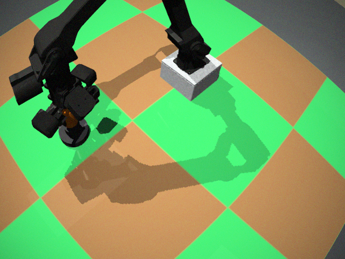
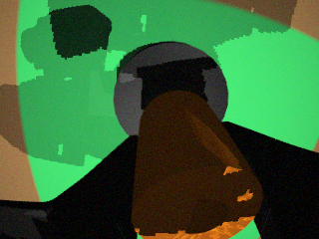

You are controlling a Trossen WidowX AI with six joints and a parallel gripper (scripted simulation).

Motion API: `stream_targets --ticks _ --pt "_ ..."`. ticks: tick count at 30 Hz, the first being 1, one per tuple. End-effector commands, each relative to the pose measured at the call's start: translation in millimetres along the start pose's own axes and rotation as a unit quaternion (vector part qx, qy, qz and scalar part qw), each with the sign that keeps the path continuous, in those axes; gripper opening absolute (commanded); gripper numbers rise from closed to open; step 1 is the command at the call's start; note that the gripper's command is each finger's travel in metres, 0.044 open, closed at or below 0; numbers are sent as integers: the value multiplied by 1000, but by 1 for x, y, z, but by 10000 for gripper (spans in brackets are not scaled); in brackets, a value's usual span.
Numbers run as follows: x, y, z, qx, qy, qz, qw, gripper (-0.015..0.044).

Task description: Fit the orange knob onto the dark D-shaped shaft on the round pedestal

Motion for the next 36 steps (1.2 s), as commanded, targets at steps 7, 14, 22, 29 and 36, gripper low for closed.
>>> stream_targets --ticks 7,14,22,29,36 --pt "0 0 -1 -2 1 8 1000 0" --pt "0 0 -1 -2 1 8 1000 0" --pt "0 0 -1 -2 1 8 1000 0" --pt "0 0 -1 -2 1 8 1000 0" --pt "0 0 2 -2 1 2 1000 0"
Point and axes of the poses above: the point midway between the two fingers, 35 mm back from their tips, its own z axis back along the fingers, its own y axis across the jaws, x = y × z, the point moved 10 cm from there along z, back along the fingers, and after that the axes turned 5 degrees about z, right-handed, at the moved point
